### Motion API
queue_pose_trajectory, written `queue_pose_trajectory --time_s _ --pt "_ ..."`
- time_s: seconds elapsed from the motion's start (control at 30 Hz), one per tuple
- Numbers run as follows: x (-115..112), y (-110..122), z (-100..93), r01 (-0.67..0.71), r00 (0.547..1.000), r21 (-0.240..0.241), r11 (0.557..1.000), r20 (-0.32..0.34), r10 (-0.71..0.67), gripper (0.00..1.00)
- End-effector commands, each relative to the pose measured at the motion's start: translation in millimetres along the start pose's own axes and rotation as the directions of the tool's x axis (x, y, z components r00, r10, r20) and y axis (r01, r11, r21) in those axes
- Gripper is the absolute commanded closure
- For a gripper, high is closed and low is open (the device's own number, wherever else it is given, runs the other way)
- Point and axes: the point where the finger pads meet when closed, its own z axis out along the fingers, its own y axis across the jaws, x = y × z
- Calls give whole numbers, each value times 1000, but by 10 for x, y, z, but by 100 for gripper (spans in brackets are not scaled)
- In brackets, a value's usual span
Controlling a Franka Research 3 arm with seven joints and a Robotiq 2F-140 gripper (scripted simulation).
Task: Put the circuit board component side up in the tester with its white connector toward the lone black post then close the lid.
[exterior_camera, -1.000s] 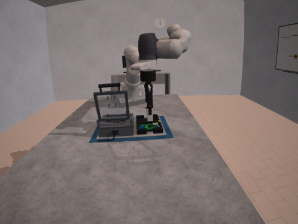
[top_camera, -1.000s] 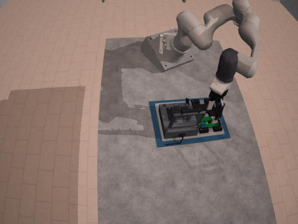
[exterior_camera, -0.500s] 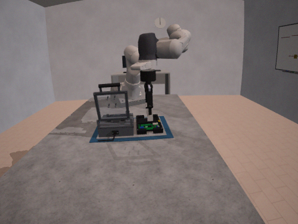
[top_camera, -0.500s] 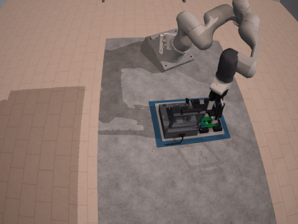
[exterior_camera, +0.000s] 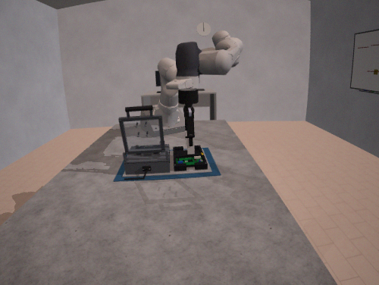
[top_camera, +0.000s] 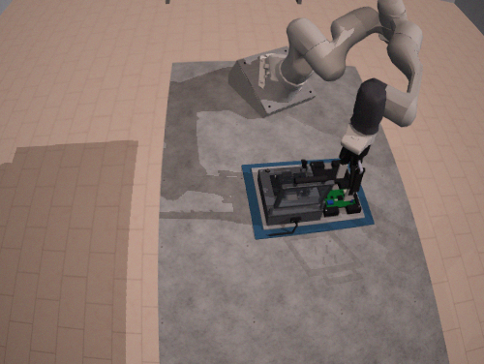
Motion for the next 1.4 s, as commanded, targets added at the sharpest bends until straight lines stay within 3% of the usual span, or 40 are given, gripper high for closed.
queue_pose_trajectory --time_s 0.0,0.8,1.37 --pt "8 -1 17 2 1000 1 1000 1 -2 42" --pt "34 2 304 2 1000 1 1000 1 -2 42" --pt "42 3 395 2 1000 1 1000 1 -2 42"
